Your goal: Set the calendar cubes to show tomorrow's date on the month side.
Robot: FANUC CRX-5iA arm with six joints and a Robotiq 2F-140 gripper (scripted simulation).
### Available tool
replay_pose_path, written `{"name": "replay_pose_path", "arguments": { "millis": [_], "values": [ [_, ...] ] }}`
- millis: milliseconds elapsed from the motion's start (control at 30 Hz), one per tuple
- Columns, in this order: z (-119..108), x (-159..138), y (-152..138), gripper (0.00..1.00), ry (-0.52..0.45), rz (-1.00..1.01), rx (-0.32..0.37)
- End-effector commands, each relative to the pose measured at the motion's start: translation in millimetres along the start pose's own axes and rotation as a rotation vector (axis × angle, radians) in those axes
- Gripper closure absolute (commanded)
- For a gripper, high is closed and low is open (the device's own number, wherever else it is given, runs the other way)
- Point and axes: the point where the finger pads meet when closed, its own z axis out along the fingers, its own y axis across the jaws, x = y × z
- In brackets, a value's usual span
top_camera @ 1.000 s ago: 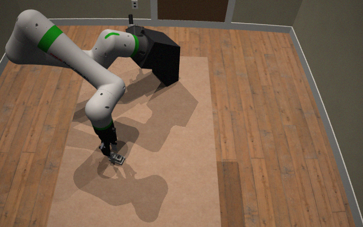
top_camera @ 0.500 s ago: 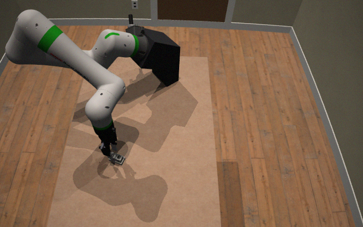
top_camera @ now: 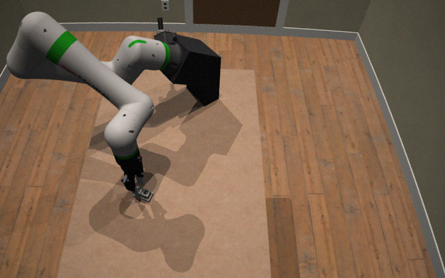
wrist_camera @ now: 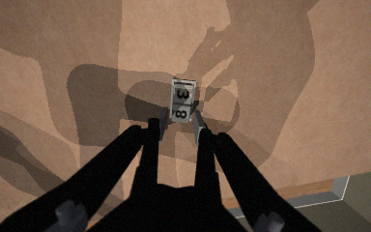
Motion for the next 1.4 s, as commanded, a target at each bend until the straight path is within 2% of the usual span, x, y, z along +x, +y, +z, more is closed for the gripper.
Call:
{"name": "replay_pose_path", "arguments": {
  "millis": [0,667,1367],
  "values": [
    [1.2,0.2,0.1,0.64,0.0,0.0,0.0],
    [27.9,0.2,0.1,0.64,0.0,0.0,0.0],
    [29.7,0.2,0.1,0.64,0.0,0.0,0.0]
  ]
}}
